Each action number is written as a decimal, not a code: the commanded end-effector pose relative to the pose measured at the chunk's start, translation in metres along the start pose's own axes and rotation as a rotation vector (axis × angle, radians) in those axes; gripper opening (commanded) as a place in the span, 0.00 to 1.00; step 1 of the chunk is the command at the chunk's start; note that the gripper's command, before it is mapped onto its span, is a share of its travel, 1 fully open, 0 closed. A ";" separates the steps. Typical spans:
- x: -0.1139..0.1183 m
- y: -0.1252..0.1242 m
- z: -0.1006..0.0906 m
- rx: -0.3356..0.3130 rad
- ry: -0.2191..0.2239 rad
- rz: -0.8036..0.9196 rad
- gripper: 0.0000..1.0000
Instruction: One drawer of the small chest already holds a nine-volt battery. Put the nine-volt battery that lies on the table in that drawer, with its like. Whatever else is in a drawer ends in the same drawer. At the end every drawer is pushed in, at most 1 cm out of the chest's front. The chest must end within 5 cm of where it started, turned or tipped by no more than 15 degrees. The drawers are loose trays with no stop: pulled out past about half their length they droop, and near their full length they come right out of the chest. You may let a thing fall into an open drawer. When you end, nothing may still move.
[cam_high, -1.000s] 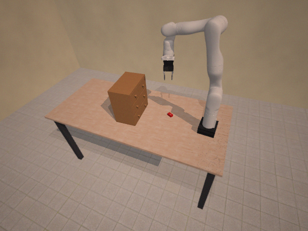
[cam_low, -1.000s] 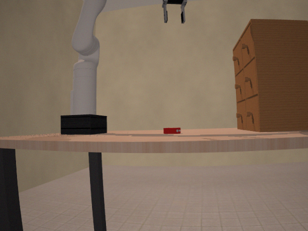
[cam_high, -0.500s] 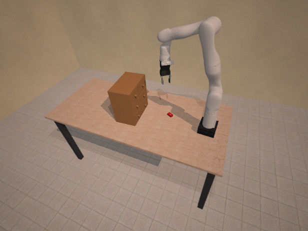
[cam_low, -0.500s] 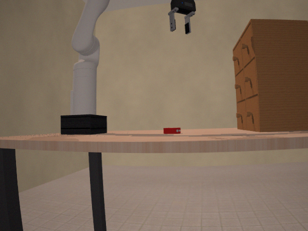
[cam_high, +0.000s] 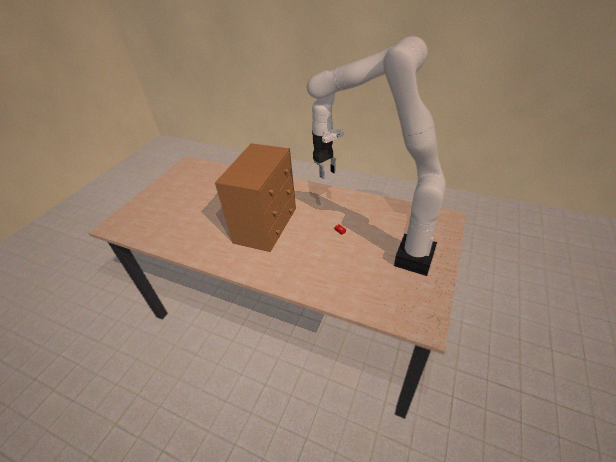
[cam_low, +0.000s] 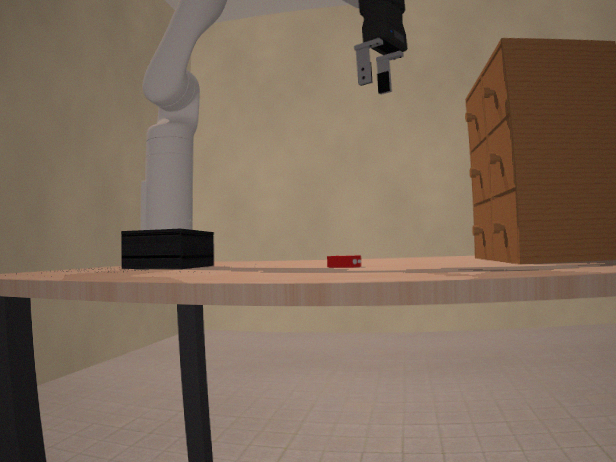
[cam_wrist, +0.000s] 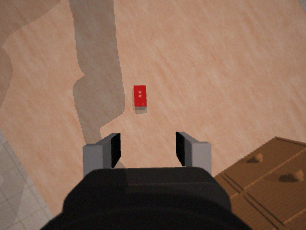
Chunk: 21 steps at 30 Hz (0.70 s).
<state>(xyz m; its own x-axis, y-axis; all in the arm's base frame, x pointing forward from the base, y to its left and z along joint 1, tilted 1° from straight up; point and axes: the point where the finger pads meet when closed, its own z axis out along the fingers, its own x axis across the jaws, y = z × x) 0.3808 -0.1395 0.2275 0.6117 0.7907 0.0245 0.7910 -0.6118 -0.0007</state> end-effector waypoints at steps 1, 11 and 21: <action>0.001 0.002 0.011 0.010 -0.003 -0.055 1.00; 0.007 0.013 0.039 0.010 -0.002 -0.314 1.00; 0.011 0.019 0.055 0.010 -0.001 -0.460 1.00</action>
<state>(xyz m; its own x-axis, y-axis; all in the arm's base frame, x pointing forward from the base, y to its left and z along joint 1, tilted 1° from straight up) 0.4033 -0.1403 0.1776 0.2093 0.9776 0.0228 0.9778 -0.2095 0.0064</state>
